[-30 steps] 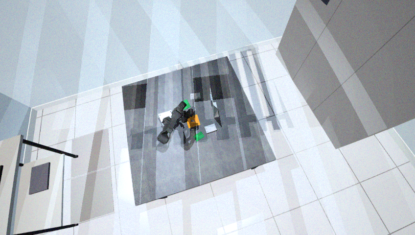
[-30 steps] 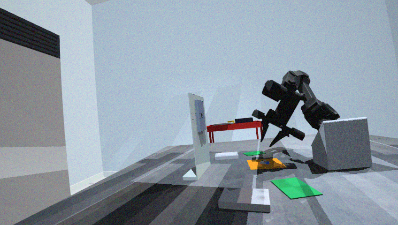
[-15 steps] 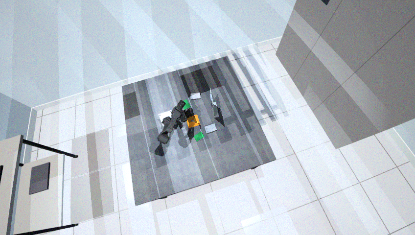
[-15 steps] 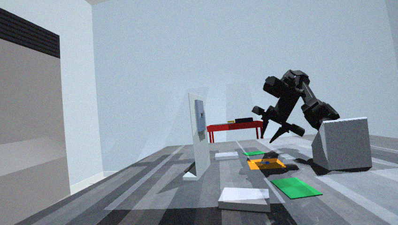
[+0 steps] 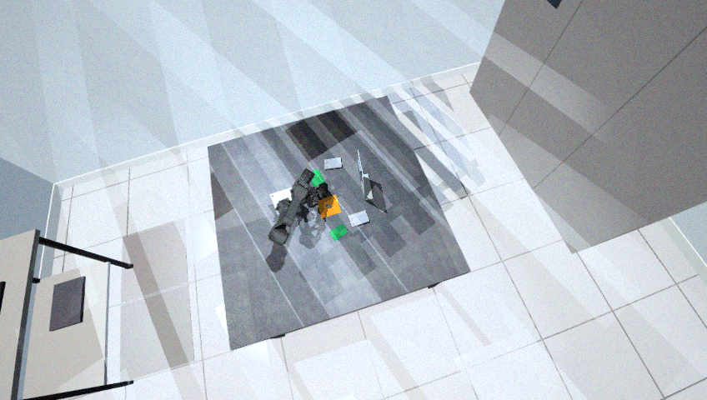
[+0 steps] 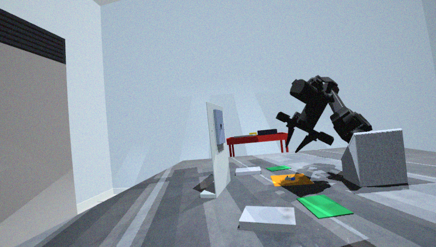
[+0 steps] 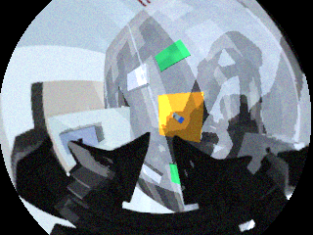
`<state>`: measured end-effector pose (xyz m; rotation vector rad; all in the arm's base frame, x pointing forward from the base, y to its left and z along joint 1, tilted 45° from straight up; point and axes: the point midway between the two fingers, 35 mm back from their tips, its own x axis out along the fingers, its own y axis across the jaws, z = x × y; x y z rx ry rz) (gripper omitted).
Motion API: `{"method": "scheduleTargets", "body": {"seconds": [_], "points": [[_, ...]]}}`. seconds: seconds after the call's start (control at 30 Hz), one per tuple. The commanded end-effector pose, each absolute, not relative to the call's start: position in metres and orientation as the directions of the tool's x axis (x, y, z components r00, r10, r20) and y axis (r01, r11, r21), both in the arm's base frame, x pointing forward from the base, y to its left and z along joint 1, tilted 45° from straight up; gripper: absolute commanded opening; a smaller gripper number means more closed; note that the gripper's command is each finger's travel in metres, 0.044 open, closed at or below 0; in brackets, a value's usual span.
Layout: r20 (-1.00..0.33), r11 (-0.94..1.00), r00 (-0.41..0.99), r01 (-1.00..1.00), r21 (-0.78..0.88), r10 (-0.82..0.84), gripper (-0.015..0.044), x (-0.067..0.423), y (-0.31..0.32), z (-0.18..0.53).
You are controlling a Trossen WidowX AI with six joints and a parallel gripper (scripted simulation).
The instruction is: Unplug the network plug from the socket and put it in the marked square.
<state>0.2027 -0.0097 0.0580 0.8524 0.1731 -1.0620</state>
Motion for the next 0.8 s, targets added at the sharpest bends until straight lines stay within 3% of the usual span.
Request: {"method": "scheduleTargets", "body": {"seconds": [0.0,0.77], "points": [[-0.505,0.211,0.51,0.818,0.535,-0.697,0.0156,0.203,-0.007,0.062],[-0.506,0.215,0.512,0.819,0.532,-0.694,0.0156,0.204,0.015,0.086]]}}
